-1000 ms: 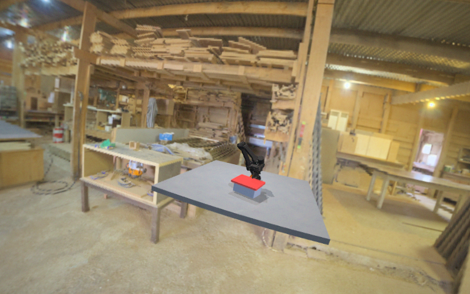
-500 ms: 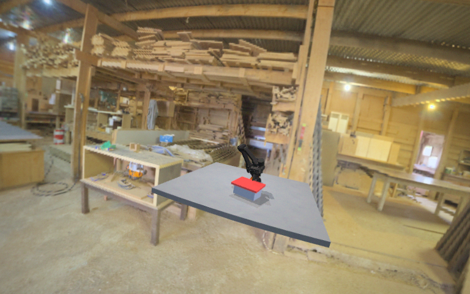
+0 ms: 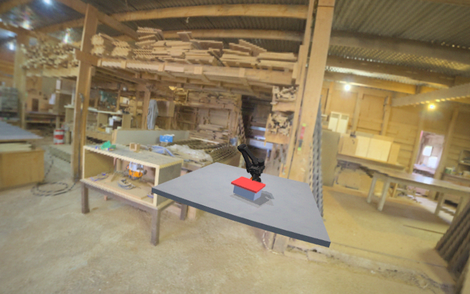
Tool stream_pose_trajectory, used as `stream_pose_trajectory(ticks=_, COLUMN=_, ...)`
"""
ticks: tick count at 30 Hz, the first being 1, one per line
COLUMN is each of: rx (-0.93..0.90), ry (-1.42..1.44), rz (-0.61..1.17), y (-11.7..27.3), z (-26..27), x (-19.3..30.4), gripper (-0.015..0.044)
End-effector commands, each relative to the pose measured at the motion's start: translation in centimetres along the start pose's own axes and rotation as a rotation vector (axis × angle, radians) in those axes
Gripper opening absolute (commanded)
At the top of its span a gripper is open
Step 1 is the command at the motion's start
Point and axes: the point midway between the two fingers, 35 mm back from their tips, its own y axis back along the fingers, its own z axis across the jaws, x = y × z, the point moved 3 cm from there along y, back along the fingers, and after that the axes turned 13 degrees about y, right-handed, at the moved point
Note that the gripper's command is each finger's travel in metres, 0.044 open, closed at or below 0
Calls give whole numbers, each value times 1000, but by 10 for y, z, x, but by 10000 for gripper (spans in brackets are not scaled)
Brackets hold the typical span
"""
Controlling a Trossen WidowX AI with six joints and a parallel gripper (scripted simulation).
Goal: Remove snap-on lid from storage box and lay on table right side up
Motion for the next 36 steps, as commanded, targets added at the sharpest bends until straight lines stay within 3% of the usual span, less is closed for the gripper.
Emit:
stream_pose_trajectory(ticks=1, rx=-5, ry=-2, rz=1, y=4, z=4, x=-1, gripper=0)
stream_pose_trajectory(ticks=36, rx=-5, ry=-3, rz=2, y=24, z=45, x=-11, gripper=0)
